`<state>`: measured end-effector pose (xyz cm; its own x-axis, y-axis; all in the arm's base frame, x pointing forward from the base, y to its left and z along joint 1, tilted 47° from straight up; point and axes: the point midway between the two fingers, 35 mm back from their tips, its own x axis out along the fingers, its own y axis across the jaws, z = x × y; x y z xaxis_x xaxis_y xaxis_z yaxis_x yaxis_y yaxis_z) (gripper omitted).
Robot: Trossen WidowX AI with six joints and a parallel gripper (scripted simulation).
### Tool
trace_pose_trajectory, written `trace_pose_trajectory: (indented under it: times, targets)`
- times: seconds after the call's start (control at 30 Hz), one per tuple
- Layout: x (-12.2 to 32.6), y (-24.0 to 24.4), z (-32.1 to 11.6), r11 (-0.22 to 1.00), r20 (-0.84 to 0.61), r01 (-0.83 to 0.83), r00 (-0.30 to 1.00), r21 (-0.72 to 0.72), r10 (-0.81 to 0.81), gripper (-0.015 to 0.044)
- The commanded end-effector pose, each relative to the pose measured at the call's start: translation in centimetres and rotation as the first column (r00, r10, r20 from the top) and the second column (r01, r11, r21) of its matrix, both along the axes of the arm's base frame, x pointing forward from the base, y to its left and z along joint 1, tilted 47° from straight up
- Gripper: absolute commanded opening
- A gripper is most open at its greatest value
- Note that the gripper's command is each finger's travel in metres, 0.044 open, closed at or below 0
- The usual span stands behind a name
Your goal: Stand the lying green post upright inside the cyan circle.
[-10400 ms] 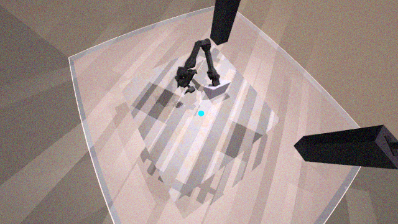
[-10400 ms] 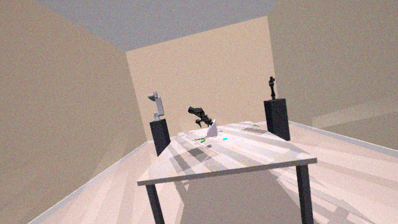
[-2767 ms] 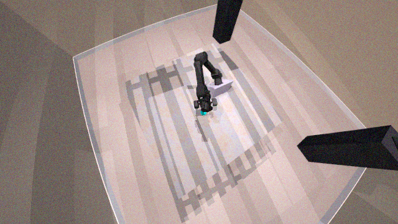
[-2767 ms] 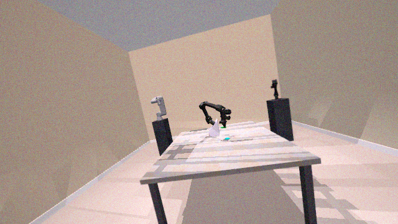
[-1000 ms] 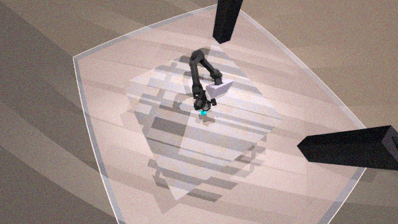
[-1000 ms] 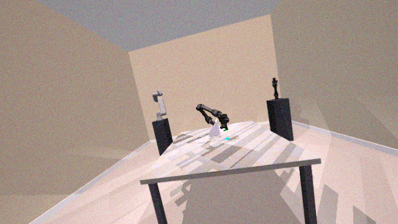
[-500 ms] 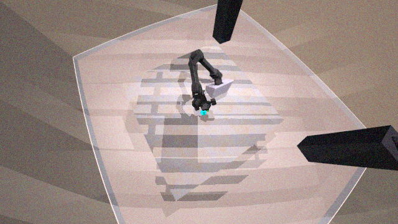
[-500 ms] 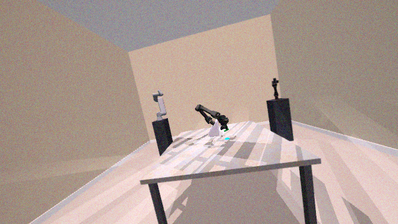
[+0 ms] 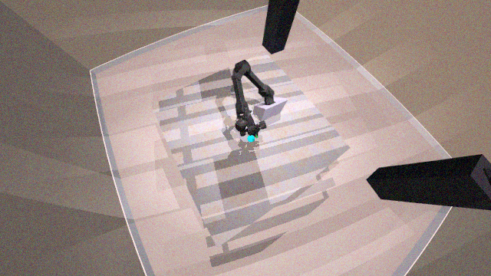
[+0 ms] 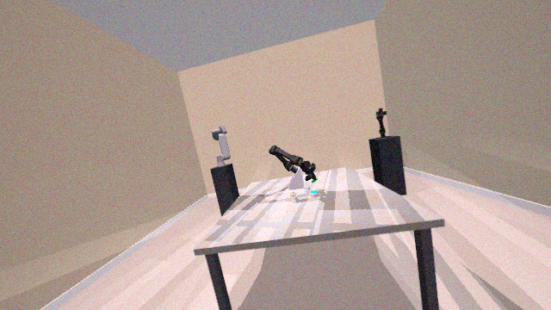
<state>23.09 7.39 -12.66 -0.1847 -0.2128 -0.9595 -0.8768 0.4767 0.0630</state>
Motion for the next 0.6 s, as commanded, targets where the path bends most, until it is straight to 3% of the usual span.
trace_pose_trajectory:
  times: [0.0,0.57]
  targets:
    - [-0.04,0.07,0.05,0.999,0.008,-0.002,1.0,0.044,0.001,0.0023]
    - [-0.04,-0.03,-0.09,0.986,0.042,-0.005,0.999,0.165,-0.002,0.0023]
